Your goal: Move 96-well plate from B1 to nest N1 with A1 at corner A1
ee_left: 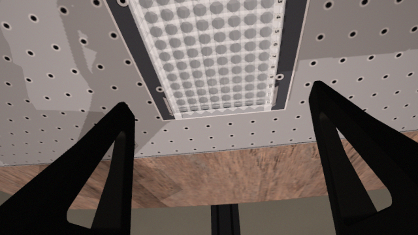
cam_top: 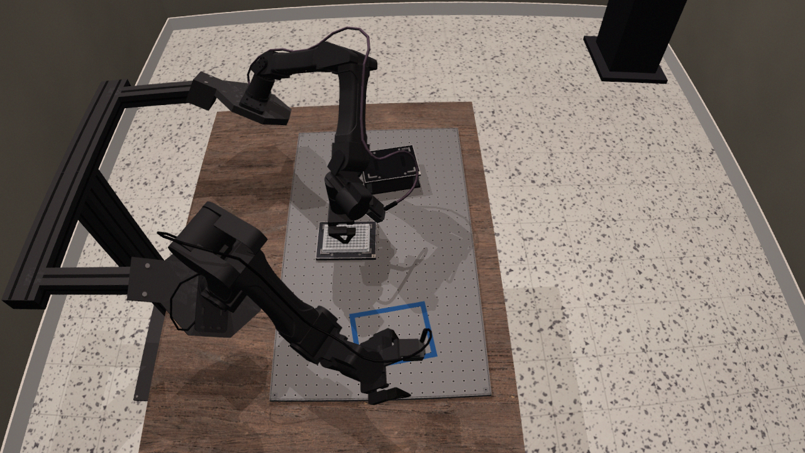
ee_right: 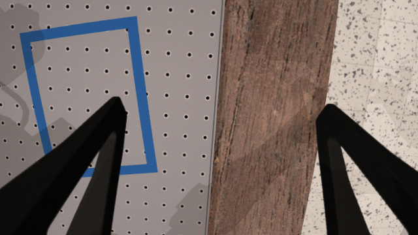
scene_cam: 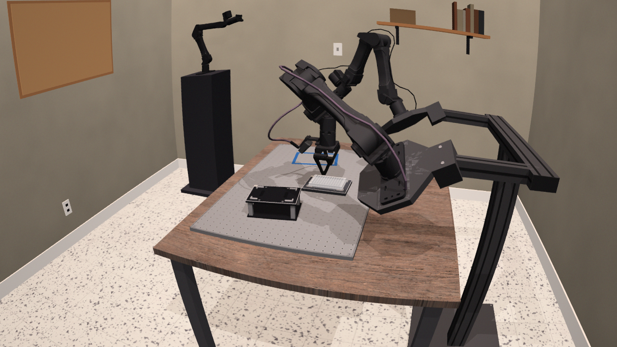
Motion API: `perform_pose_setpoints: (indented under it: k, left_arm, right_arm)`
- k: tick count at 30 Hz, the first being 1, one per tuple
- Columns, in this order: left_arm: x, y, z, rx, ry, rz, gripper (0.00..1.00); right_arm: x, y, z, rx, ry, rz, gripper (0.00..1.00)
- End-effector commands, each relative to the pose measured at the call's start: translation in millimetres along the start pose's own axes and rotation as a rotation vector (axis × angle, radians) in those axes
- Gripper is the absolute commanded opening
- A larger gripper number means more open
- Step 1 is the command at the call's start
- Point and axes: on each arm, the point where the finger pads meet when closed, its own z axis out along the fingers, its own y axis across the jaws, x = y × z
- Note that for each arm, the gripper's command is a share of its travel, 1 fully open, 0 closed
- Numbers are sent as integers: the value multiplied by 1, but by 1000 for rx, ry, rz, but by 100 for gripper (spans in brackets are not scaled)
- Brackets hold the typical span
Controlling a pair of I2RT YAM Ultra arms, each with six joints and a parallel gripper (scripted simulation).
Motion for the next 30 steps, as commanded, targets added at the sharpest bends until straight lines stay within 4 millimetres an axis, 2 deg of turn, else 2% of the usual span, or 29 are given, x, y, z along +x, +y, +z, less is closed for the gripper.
perform_pose_setpoints:
  k: [1,4,30]
  left_arm:
    - [-2,-6,-13,16,0,2,100]
    - [-2,-6,-13,16,0,2,100]
    - [5,-8,27,10,3,14,100]
  right_arm:
    - [-13,-4,-1,0,-37,-13,100]
    - [-13,-4,-1,0,-37,-13,100]
    - [-13,-4,-1,0,-37,-13,100]
